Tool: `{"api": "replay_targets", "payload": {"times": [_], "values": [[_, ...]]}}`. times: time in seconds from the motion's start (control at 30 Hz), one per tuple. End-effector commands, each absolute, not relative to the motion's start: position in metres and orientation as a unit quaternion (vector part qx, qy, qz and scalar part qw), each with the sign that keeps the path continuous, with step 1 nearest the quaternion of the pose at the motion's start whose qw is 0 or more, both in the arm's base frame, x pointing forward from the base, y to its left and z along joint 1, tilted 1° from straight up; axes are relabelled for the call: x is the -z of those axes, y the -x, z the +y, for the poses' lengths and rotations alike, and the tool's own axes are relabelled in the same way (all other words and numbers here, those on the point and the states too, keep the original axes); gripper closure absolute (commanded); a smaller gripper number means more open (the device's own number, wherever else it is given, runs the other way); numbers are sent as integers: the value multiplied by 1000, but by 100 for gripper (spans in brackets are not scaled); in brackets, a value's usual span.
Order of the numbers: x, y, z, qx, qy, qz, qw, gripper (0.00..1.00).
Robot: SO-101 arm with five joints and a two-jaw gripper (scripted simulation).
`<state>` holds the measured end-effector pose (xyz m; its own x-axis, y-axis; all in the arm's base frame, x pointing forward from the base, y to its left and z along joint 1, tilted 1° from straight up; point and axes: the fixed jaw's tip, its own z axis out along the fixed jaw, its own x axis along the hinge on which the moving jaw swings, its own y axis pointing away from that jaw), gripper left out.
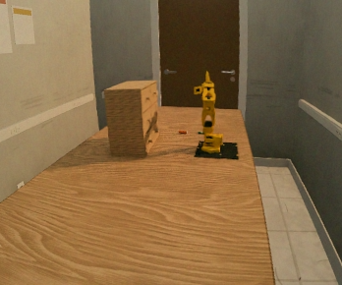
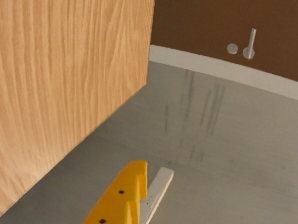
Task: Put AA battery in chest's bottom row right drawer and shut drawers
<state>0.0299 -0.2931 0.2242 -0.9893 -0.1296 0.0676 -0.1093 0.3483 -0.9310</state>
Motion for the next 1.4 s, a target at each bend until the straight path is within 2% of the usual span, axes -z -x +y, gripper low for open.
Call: {"api": "replay_targets", "payload": {"times": [0.0, 0.27, 0.3, 0.77, 1.37], "values": [[-225, -30, -293, 568, 72, 820, 10, 0], [-225, -30, -293, 568, 72, 820, 10, 0], [-224, -36, -290, 563, 72, 823, 23, 50], [-203, -113, -237, 469, 62, 863, 180, 50], [-181, -164, -162, 327, 49, 900, 284, 50]]}}
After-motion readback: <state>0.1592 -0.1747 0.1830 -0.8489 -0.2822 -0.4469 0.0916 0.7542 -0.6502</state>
